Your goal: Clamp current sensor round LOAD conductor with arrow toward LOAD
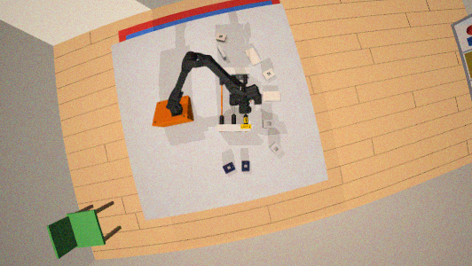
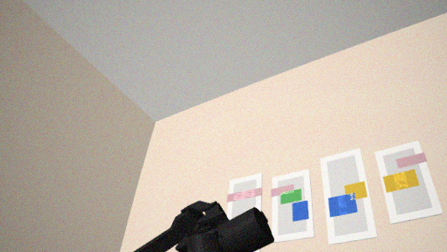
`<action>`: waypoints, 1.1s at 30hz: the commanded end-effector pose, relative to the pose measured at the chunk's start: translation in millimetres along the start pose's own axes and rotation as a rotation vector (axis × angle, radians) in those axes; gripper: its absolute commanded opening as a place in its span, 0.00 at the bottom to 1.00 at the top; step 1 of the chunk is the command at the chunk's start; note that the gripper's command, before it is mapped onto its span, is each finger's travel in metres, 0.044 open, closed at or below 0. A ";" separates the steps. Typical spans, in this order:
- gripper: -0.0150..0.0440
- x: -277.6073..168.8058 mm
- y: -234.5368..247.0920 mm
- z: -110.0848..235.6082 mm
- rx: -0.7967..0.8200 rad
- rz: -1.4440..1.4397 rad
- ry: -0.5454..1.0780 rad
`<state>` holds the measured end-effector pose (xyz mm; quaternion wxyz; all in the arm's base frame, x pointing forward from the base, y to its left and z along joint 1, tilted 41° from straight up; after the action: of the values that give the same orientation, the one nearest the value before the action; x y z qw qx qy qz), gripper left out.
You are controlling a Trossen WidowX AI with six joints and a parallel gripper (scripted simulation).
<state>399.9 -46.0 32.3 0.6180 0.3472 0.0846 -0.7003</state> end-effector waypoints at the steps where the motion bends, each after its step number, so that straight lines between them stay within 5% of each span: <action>1: 0.88 1.2 2.5 1.5 0.012 0.004 -0.002; 13: 0.74 1.2 2.5 1.5 0.012 0.004 -0.002; 24: 0.25 1.2 2.5 1.5 0.012 0.004 -0.002; 33: 0.25 1.2 2.5 1.5 0.012 0.004 -0.002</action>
<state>399.8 -45.9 32.1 0.6180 0.3471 0.0850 -0.7003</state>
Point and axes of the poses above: the point midway between the two fingers, 35 mm back from their tips, its own z axis back along the fingers, its own y axis across the jaws, x = y × z, the point moved 7 cm from there along z, back along the fingers, and after that the axes turned 13 degrees about z, right-handed, at the moved point
